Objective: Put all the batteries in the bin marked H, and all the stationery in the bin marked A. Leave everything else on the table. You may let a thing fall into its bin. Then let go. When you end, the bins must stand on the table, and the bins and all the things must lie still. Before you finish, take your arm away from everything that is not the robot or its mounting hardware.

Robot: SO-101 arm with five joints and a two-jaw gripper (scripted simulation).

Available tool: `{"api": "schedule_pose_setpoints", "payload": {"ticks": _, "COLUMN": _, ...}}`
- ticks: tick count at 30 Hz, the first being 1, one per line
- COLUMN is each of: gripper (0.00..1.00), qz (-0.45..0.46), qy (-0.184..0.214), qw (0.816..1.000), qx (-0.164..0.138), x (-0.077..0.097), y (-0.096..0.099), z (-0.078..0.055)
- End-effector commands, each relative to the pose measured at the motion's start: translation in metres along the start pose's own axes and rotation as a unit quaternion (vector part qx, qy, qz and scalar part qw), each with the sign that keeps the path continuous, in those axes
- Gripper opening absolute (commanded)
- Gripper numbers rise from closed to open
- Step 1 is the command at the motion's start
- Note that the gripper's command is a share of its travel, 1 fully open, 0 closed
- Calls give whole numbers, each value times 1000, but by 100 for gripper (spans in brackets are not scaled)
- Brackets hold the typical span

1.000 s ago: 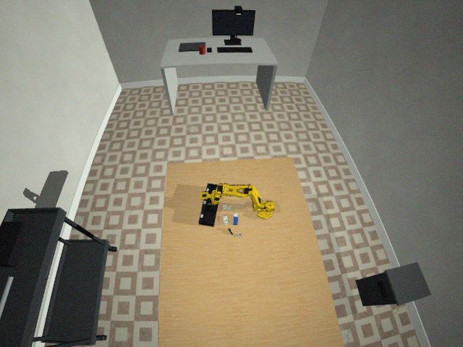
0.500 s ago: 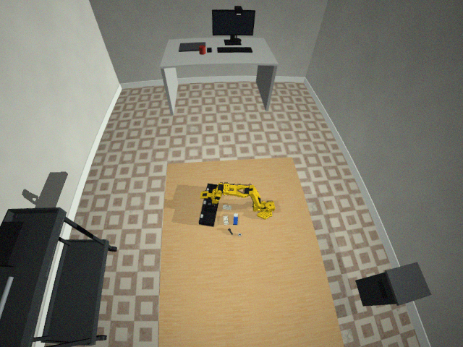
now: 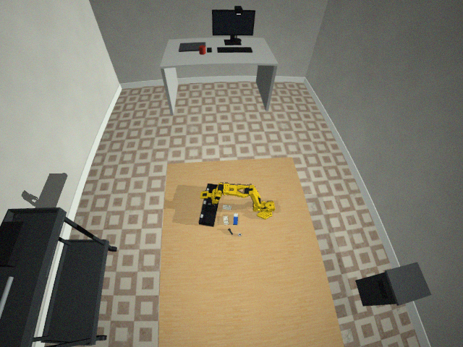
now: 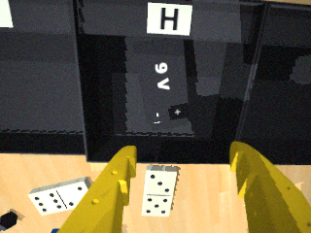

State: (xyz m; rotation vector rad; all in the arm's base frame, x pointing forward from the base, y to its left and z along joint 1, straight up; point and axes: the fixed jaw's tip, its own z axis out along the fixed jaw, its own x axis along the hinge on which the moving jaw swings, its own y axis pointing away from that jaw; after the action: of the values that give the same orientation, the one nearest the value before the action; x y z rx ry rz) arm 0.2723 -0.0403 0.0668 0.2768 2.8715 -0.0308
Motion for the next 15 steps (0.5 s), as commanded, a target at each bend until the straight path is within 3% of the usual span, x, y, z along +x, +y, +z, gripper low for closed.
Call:
{"api": "schedule_pose_setpoints", "payload": {"ticks": 1, "gripper": 24, "qz": -10, "qy": -47, "qw": 999, "qx": -3, "x": -12, "y": 3, "z": -20}}
{"api": "schedule_pose_setpoints", "payload": {"ticks": 15, "gripper": 25, "qz": -119, "qy": -29, "qw": 992, "qx": -9, "x": 5, "y": 19, "z": -25}}
